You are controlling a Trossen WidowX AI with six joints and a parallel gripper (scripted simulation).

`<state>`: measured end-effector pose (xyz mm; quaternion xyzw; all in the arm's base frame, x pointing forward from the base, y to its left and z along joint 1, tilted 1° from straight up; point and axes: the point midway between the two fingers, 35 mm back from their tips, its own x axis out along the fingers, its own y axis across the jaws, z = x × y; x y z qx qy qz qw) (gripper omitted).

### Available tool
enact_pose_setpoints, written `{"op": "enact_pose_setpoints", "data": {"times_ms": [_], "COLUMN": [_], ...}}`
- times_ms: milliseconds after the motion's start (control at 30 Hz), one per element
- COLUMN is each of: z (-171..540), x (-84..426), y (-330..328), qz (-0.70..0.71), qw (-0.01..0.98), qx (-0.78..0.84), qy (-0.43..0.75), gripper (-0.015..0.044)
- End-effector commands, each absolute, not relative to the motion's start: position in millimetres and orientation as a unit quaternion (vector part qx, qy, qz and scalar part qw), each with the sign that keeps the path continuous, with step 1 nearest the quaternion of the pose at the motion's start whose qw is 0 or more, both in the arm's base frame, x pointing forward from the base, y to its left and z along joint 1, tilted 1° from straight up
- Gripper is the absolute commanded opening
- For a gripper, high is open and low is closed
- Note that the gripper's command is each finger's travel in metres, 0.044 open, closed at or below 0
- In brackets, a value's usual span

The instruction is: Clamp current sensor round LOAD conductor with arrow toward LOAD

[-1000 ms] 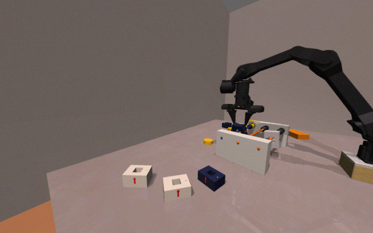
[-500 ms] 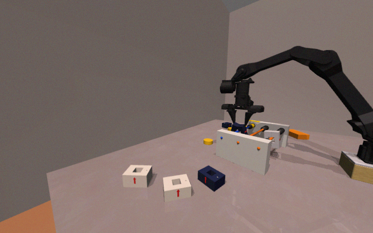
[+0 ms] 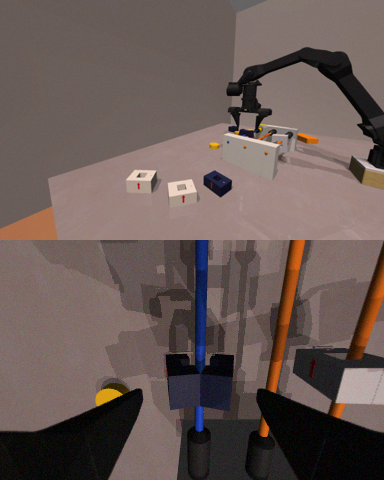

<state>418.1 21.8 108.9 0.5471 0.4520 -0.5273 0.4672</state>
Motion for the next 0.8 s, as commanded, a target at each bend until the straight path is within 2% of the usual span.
{"op": "enact_pose_setpoints", "data": {"times_ms": [0,167,767], "z": [109.0,69.0,50.2], "x": [417.9,419.4,419.8], "y": [21.8,25.9,26.3], "qz": [-0.528,-0.535,-0.536], "qw": [0.467,0.458,0.457], "qx": [0.547,0.541,0.54], "qy": [0.452,0.46,0.461], "gripper": [0.044,0.044,0.044]}}
